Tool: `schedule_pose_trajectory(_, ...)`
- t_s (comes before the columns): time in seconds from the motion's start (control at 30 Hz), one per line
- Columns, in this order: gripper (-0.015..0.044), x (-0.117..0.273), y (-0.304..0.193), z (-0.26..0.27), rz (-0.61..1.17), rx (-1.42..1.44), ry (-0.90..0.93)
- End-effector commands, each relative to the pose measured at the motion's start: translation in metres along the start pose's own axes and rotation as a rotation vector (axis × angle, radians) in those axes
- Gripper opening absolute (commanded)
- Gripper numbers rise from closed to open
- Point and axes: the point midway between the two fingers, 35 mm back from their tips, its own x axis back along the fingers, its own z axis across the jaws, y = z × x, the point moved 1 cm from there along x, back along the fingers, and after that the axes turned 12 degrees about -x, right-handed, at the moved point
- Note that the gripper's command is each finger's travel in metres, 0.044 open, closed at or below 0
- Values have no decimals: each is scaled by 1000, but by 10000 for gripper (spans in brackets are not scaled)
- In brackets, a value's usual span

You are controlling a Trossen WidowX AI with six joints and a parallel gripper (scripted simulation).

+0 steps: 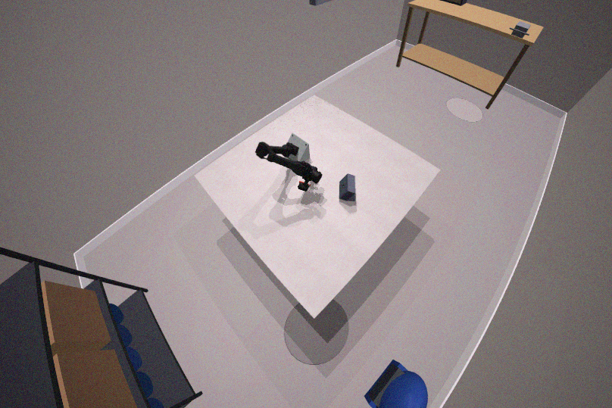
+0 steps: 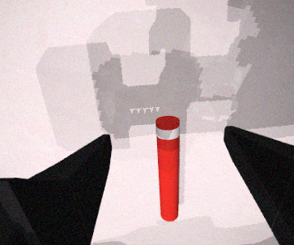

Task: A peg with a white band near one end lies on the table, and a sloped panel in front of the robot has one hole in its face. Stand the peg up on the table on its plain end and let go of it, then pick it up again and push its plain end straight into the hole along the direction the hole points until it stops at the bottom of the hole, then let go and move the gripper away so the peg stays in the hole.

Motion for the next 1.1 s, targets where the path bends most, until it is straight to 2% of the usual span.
schedule_pose_trajectory(0.0, 256, -1, -1, 0, 1, 6, -3)
schedule_pose_trajectory(0.2, 110, -1, -1, 0, 1, 6, -3)
schedule_pose_trajectory(0.57, 110, -1, -1, 0, 1, 6, -3)
schedule_pose_trajectory(0.87, 50, -1, -1, 0, 1, 6, -3)
schedule_pose_trajectory(1.07, 50, -1, -1, 0, -1, 5, -2)
